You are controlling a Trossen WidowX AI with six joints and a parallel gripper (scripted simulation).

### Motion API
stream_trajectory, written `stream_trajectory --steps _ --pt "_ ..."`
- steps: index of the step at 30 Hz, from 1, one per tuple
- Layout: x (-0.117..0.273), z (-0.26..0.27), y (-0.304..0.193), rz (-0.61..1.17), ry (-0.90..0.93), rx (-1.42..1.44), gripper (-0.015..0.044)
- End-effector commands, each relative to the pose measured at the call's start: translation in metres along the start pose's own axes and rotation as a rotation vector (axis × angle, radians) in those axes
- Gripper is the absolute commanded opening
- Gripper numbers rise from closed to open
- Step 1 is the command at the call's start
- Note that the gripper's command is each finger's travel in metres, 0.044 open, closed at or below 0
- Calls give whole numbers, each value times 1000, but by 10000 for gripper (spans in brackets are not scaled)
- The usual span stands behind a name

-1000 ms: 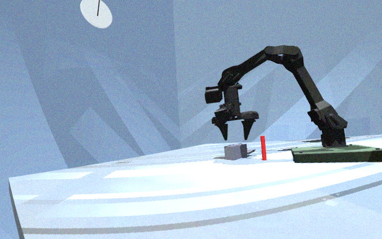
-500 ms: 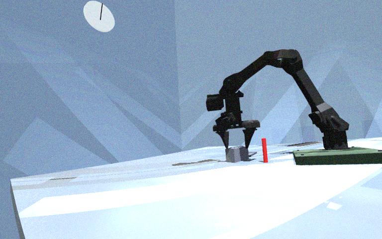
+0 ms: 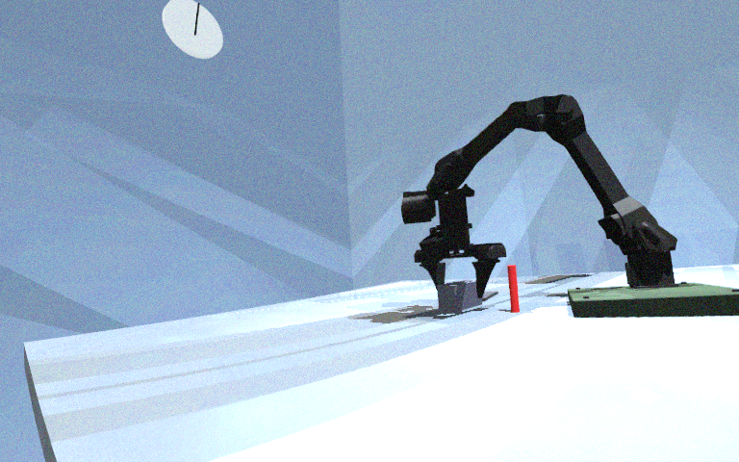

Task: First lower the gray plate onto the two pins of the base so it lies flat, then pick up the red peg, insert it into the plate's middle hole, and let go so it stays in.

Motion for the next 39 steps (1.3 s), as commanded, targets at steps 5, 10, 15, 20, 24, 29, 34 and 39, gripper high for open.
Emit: stream_trajectory --steps 5,10,15,20,24,29,34,39 --pt "-14 2 -1 1 7 5 440" --pt "-14 2 -1 1 7 5 335" --pt "-14 2 -1 1 7 5 204" --pt "-14 2 -1 1 7 5 131" --pt "-14 2 -1 1 7 5 105" --pt "-14 2 0 0 6 2 32" --pt "-5 -2 2 -24 -15 -41 0" --pt "10 -3 4 -21 -13 -36 0"
Point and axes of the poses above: the point midway between the two fingers, 35 mm back from their tips, its own x axis back along the fingers, its own z axis across the jaws, y = z × x, the point moved 1 cm from there along x, back along the fingers, and after that the axes turned 4 degrees about -x, right-handed, at the moved point
